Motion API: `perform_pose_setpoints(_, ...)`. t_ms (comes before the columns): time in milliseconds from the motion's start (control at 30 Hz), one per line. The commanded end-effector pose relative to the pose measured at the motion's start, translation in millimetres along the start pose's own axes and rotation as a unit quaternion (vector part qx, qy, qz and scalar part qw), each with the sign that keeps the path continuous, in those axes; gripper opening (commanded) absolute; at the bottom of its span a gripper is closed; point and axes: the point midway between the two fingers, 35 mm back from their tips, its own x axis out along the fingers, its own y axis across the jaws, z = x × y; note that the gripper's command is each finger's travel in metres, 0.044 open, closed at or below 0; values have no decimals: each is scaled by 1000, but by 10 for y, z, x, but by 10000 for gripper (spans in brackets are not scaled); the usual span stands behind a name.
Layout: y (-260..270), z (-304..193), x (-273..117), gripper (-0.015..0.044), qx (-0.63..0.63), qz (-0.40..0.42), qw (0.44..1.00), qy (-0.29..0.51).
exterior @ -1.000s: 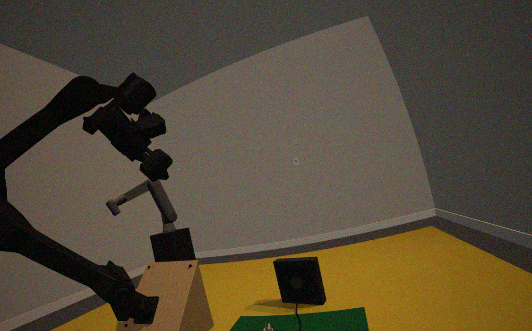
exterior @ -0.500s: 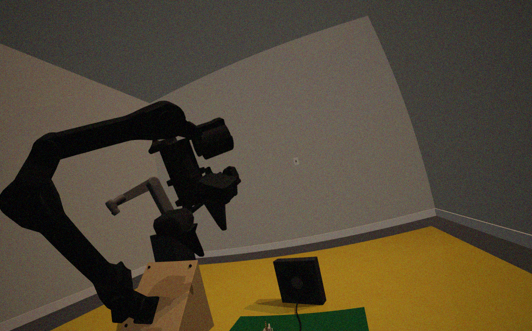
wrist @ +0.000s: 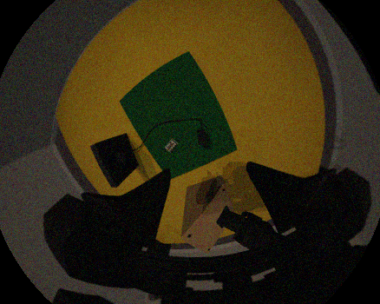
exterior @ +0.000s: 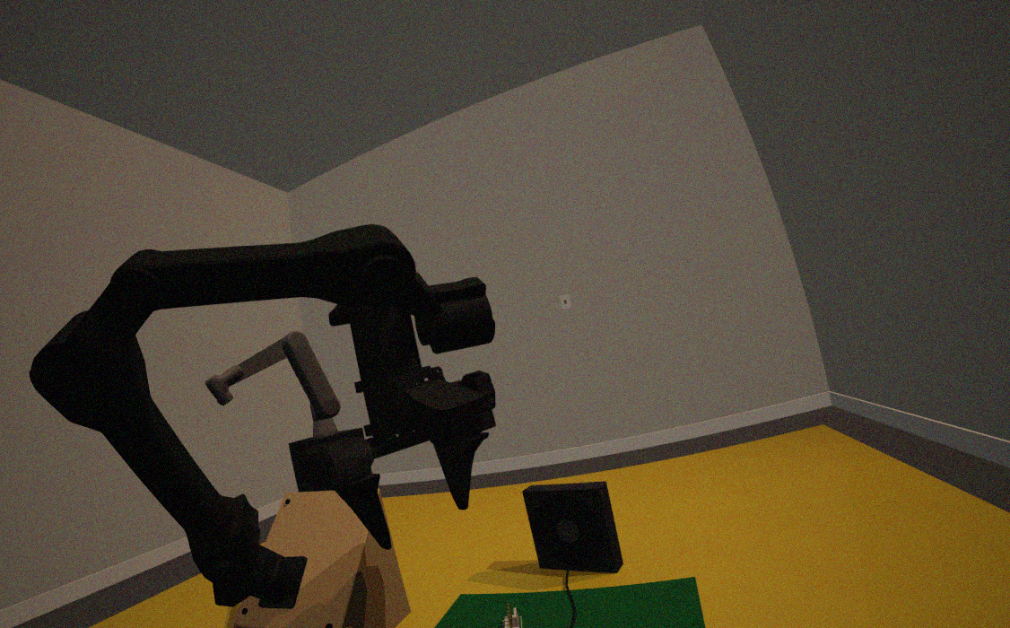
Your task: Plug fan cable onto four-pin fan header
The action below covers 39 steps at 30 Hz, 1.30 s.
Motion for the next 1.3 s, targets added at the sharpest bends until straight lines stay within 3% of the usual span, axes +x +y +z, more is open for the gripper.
perform_pose_setpoints(0, 2, 29, 216, 440, 2, -5, 1000, 0)
perform_pose_setpoints(233, -37, 13, 980, 440, 4, -8, 1000, -2)
perform_pose_setpoints(1267, -40, 20, 1336, 440, 4, -8, 1000, -2)
